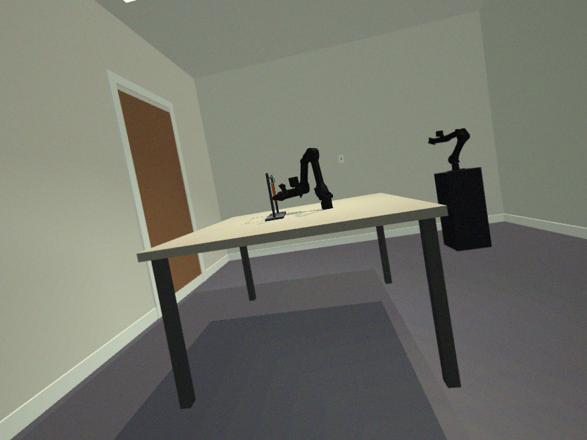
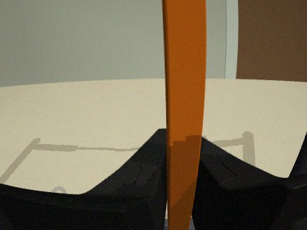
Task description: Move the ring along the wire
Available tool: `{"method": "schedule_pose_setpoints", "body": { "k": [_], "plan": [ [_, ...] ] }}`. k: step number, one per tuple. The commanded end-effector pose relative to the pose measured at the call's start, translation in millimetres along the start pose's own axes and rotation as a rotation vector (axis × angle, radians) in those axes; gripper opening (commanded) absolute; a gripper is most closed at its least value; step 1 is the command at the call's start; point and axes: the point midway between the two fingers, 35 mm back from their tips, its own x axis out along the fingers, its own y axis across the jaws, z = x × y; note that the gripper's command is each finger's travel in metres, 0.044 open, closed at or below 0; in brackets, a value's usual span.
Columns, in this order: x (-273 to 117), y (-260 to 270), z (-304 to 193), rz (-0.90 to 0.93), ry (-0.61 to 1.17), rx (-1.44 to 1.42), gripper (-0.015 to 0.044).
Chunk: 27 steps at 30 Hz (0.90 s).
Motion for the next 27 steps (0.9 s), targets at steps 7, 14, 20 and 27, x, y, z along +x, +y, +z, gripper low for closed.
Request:
{"method": "schedule_pose_setpoints", "body": {
  "k": [7, 14, 20, 27],
  "plan": [
    [0, 0, 0, 0.000, 0.000, -0.002, -0.0150],
    [0, 0, 8, -0.003, 0.000, -0.002, -0.0150],
    [-1, 0, 13, -0.006, 0.000, -0.002, -0.0150],
    [-1, 0, 13, -0.006, 0.000, -0.002, -0.0150]
  ]
}}
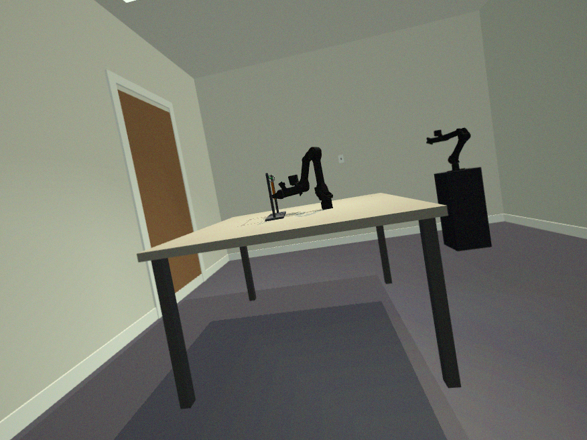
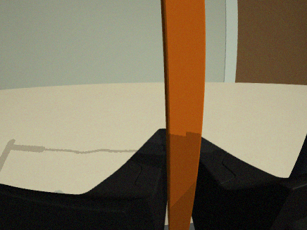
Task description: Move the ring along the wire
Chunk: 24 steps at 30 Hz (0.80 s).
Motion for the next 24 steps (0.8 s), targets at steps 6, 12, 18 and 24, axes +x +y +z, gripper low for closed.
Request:
{"method": "schedule_pose_setpoints", "body": {
  "k": [6, 12, 18, 24],
  "plan": [
    [0, 0, 1, -0.003, -0.001, -0.002, -0.0150],
    [0, 1, 1, -0.003, -0.001, -0.001, -0.0150],
    [0, 7, 1, -0.004, -0.001, 0.000, -0.0150],
    [0, 13, 1, -0.004, -0.002, 0.001, -0.0150]
  ]
}}
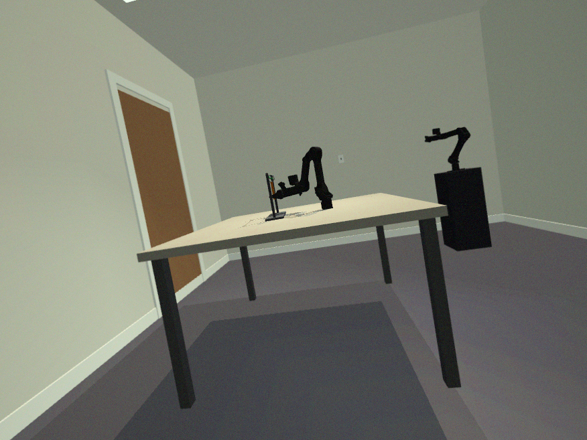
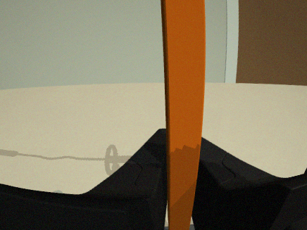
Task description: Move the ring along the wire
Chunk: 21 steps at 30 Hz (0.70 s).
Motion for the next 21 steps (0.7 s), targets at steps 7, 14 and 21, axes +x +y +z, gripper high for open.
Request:
{"method": "schedule_pose_setpoints", "body": {
  "k": [7, 14, 21],
  "plan": [
    [-1, 11, 0, -0.002, -0.001, 0.005, -0.0150],
    [-1, 18, 0, -0.003, -0.002, 0.006, -0.0150],
    [-1, 25, 0, -0.008, -0.002, 0.008, -0.0150]
  ]
}}
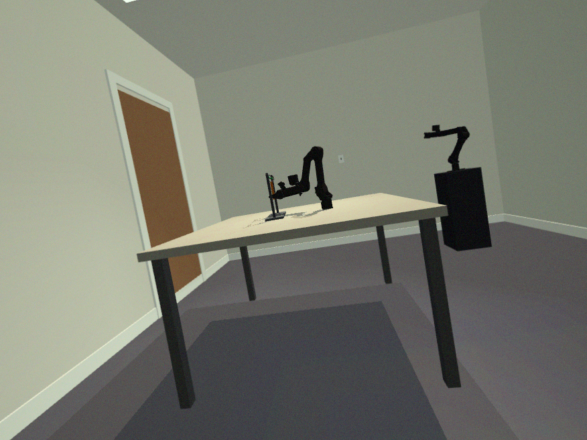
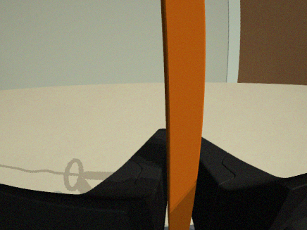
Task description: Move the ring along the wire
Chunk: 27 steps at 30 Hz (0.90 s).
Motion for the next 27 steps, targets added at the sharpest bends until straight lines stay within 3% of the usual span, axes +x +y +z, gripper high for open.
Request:
{"method": "schedule_pose_setpoints", "body": {
  "k": [1, 27],
  "plan": [
    [-1, 5, 0, -0.004, -0.001, 0.004, -0.0150],
    [-1, 26, 1, -0.066, -0.003, -0.029, -0.0150]
  ]
}}
